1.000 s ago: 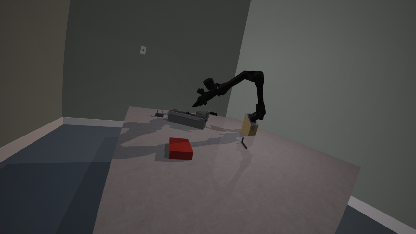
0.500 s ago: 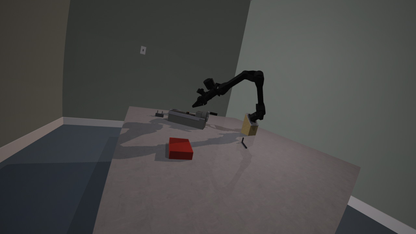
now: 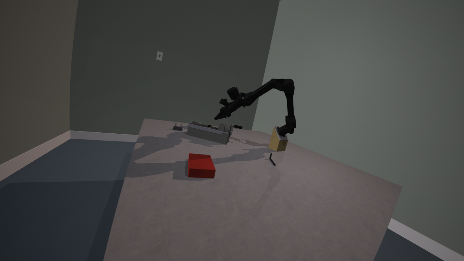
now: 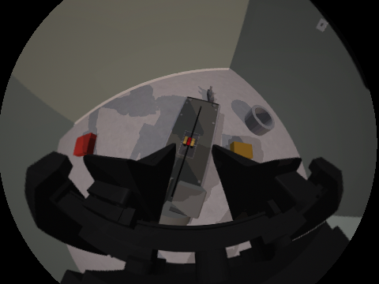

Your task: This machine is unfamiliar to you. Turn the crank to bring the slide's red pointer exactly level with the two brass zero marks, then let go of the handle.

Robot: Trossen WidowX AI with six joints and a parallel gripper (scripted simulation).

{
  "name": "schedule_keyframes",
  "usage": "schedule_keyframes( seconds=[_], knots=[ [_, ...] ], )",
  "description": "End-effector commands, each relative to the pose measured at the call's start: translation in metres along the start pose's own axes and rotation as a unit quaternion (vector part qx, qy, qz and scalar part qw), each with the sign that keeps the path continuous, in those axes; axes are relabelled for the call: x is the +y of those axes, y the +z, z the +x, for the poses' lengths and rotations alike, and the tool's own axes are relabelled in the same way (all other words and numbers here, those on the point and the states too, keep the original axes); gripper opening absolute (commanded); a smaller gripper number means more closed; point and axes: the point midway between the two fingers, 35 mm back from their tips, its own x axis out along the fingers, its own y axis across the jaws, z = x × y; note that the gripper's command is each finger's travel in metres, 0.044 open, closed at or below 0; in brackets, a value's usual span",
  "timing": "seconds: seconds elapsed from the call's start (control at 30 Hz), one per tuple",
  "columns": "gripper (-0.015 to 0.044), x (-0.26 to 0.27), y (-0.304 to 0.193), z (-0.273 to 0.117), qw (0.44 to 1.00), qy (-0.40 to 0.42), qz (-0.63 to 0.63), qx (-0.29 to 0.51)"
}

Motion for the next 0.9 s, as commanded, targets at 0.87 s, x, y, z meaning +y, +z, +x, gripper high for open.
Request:
schedule_keyframes(
  seconds=[0.87],
  knots=[
    [0.0105, 0.0001, 0.0, 0.0, 1.0, 0.0, 0.0, 0.0]
  ],
)
